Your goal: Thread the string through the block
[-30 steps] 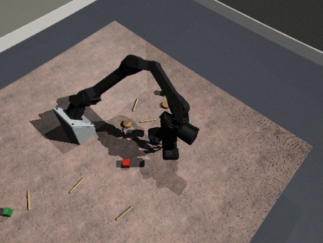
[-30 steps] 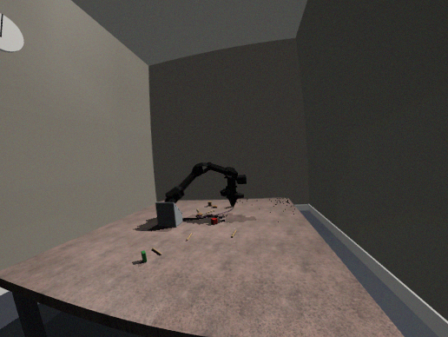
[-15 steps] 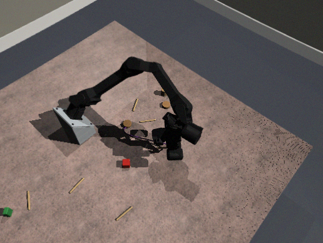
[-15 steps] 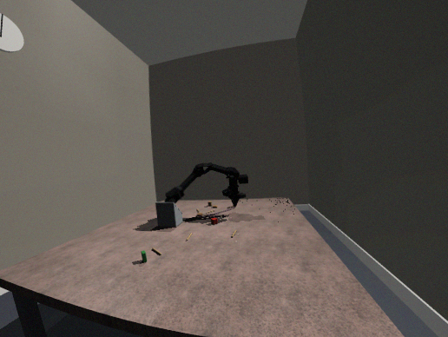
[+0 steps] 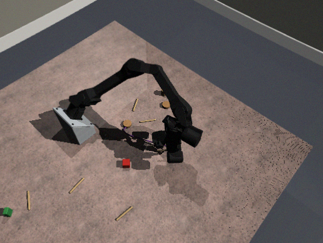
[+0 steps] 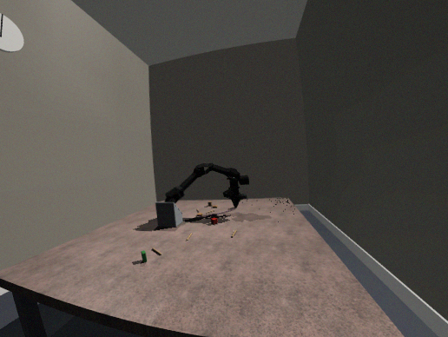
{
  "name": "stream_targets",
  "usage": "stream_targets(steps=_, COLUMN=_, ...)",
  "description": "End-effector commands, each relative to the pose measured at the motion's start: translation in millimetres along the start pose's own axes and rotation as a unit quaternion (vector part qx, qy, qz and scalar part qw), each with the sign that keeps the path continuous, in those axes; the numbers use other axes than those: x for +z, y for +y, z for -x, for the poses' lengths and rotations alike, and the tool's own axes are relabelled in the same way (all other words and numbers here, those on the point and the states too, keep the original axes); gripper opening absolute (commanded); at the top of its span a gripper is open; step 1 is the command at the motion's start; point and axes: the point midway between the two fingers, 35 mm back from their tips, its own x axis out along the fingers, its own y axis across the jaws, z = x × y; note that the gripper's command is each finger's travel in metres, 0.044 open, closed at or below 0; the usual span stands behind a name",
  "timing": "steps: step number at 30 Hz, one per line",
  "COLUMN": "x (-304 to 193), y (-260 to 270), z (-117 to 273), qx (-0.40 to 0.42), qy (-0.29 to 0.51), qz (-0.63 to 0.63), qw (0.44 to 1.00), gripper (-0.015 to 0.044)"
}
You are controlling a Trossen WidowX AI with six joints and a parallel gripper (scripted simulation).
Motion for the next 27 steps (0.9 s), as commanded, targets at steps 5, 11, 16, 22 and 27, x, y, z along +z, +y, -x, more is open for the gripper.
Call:
stream_targets(steps=5, x=3.2, y=6.5, z=-6.6, qx=-0.002, qy=0.002, qz=-0.002, qw=1.000, gripper=0.0000)
stream_targets(steps=11, x=6.1, y=11.8, z=-11.8, qx=-0.002, qy=0.002, qz=-0.002, qw=1.000, gripper=0.0000)
stream_targets(steps=16, x=8.6, y=16.1, z=-16.1, qx=-0.002, qy=0.002, qz=-0.002, qw=1.000, gripper=0.0000)
stream_targets(steps=22, x=11.7, y=21.2, z=-21.3, qx=-0.002, qy=0.002, qz=-0.002, qw=1.000, gripper=0.0000)
stream_targets(steps=27, x=14.4, y=25.4, z=-25.6, qx=-0.002, qy=0.002, qz=-0.002, qw=1.000, gripper=0.0000)
